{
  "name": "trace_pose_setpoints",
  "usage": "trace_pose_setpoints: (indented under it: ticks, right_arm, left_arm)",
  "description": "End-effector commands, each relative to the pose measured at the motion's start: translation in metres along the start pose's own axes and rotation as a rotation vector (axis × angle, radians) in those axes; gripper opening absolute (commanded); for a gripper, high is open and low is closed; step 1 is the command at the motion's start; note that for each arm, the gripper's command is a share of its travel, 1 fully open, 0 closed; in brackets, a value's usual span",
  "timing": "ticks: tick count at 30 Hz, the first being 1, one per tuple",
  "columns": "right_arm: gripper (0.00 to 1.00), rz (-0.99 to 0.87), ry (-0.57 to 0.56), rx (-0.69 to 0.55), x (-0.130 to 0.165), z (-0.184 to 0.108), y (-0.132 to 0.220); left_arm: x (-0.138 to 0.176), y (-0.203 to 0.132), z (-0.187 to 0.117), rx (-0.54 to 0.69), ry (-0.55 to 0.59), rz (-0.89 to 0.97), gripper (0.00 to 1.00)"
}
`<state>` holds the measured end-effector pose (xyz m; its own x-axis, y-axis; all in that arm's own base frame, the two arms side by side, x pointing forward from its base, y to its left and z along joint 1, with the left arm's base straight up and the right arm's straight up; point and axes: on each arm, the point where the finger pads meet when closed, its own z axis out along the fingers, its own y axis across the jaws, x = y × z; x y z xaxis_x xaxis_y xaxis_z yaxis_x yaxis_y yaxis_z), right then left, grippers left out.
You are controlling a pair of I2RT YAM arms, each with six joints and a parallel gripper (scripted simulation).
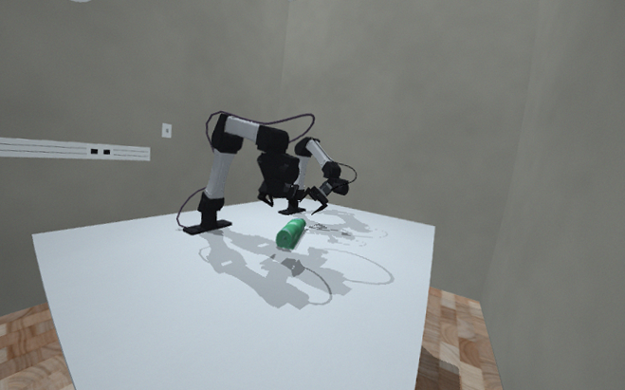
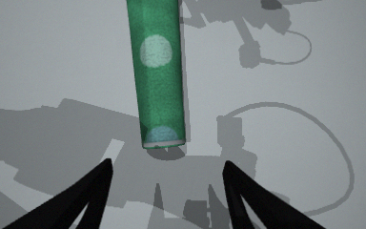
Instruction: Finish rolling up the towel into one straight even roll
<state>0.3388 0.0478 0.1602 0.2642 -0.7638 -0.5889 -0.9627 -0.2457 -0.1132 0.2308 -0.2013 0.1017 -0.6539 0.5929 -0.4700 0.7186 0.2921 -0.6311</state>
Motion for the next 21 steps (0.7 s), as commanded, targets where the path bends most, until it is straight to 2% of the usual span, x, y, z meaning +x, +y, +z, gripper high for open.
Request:
trace_pose_setpoints:
  ticks: [1,7,9,21]
  right_arm:
    - [0.85,-0.026,-0.004,-0.06,-0.002,-0.017,0.016]
    - [0.85,-0.034,0.053,0.024,0.002,-0.033,0.039]
    - [0.85,-0.034,0.053,0.024,0.002,-0.033,0.039]
    - [0.85,-0.051,0.183,0.216,0.013,-0.072,0.093]
  left_arm:
    - [0.008,-0.014,-0.013,-0.088,0.026,0.082,0.85]
    - [0.024,-0.036,-0.032,-0.236,0.07,0.202,0.85]
    - [0.024,-0.036,-0.032,-0.236,0.07,0.202,0.85]
    - [0.061,-0.086,-0.077,-0.573,0.17,0.477,0.85]
